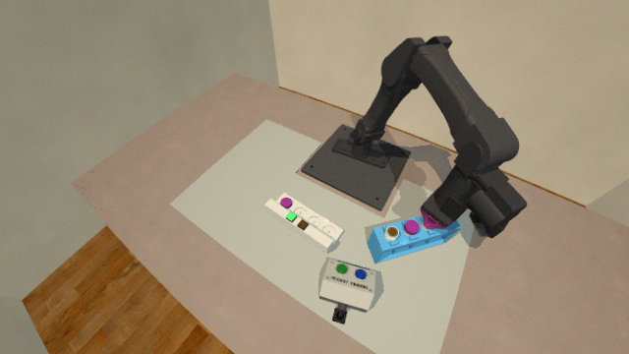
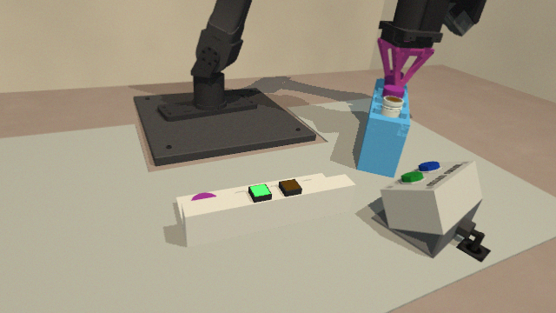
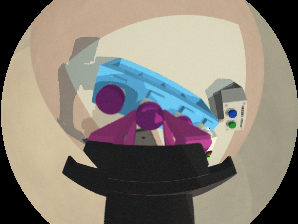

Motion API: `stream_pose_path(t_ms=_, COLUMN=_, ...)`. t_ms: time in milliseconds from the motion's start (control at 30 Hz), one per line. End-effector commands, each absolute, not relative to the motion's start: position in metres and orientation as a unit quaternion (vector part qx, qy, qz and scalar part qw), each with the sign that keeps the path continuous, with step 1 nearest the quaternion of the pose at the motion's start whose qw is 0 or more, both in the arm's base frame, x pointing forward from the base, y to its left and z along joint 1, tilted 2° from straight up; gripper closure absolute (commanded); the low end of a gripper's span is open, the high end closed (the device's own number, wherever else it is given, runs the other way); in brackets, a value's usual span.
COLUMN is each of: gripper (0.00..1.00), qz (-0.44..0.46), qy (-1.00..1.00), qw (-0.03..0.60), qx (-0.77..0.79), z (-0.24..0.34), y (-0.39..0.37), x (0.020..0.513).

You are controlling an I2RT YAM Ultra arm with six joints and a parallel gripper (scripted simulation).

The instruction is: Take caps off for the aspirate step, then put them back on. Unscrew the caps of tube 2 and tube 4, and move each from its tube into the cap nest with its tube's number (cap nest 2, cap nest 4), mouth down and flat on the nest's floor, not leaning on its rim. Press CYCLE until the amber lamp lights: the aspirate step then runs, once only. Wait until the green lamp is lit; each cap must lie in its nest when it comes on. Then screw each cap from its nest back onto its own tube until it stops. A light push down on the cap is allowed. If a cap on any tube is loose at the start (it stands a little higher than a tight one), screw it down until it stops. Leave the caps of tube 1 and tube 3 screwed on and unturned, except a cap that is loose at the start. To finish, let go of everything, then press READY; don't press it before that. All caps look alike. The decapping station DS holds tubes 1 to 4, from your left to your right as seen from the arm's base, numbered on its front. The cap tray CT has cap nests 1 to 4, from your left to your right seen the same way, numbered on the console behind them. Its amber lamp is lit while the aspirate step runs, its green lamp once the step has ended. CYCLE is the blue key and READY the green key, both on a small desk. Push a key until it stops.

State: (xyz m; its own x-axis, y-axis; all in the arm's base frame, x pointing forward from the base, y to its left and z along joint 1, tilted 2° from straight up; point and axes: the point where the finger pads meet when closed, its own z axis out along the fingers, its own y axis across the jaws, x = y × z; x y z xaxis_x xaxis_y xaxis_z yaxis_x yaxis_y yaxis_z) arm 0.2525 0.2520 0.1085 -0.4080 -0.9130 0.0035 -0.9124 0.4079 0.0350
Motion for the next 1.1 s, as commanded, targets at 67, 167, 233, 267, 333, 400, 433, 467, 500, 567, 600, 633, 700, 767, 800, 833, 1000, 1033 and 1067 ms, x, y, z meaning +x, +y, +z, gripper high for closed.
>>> stream_pose_path(t_ms=67, gripper=1.00, qz=-0.015, qy=-0.837, qw=0.004, qx=0.547, z=0.1122, y=0.2530, x=0.2540)
stream_pose_path(t_ms=167, gripper=1.00, qz=-0.015, qy=-0.837, qw=0.004, qx=0.547, z=0.1122, y=0.2530, x=0.2540)
stream_pose_path(t_ms=233, gripper=1.00, qz=-0.015, qy=-0.837, qw=0.004, qx=0.547, z=0.1122, y=0.2530, x=0.2540)
stream_pose_path(t_ms=267, gripper=1.00, qz=-0.015, qy=-0.837, qw=0.004, qx=0.547, z=0.1122, y=0.2530, x=0.2540)
stream_pose_path(t_ms=333, gripper=1.00, qz=-0.015, qy=-0.855, qw=0.005, qx=0.519, z=0.1121, y=0.2530, x=0.2541)
stream_pose_path(t_ms=400, gripper=1.00, qz=-0.015, qy=-0.871, qw=0.005, qx=0.490, z=0.1120, y=0.2530, x=0.2541)
stream_pose_path(t_ms=433, gripper=1.00, qz=-0.014, qy=-0.880, qw=0.006, qx=0.476, z=0.1119, y=0.2530, x=0.2541)
stream_pose_path(t_ms=467, gripper=1.00, qz=-0.014, qy=-0.887, qw=0.006, qx=0.461, z=0.1119, y=0.2530, x=0.2541)
stream_pose_path(t_ms=500, gripper=1.00, qz=-0.014, qy=-0.895, qw=0.006, qx=0.446, z=0.1118, y=0.2530, x=0.2541)
stream_pose_path(t_ms=567, gripper=1.00, qz=-0.014, qy=-0.909, qw=0.007, qx=0.416, z=0.1118, y=0.2530, x=0.2541)
stream_pose_path(t_ms=600, gripper=1.00, qz=-0.014, qy=-0.916, qw=0.007, qx=0.401, z=0.1118, y=0.2530, x=0.2541)
stream_pose_path(t_ms=633, gripper=1.00, qz=-0.014, qy=-0.923, qw=0.007, qx=0.385, z=0.1118, y=0.2530, x=0.2541)
stream_pose_path(t_ms=700, gripper=1.00, qz=-0.014, qy=-0.935, qw=0.008, qx=0.354, z=0.1118, y=0.2530, x=0.2541)
stream_pose_path(t_ms=767, gripper=1.00, qz=-0.013, qy=-0.946, qw=0.008, qx=0.323, z=0.1118, y=0.2530, x=0.2541)
stream_pose_path(t_ms=800, gripper=1.00, qz=-0.013, qy=-0.946, qw=0.008, qx=0.323, z=0.1118, y=0.2530, x=0.2541)
stream_pose_path(t_ms=833, gripper=1.00, qz=-0.013, qy=-0.946, qw=0.008, qx=0.323, z=0.1118, y=0.2530, x=0.2541)
stream_pose_path(t_ms=1000, gripper=1.00, qz=-0.013, qy=-0.970, qw=0.009, qx=0.243, z=0.1118, y=0.2530, x=0.2541)
stream_pose_path(t_ms=1033, gripper=1.00, qz=-0.012, qy=-0.974, qw=0.009, qx=0.227, z=0.1118, y=0.2530, x=0.2541)
stream_pose_path(t_ms=1067, gripper=1.00, qz=-0.012, qy=-0.977, qw=0.010, qx=0.211, z=0.1118, y=0.2530, x=0.2541)
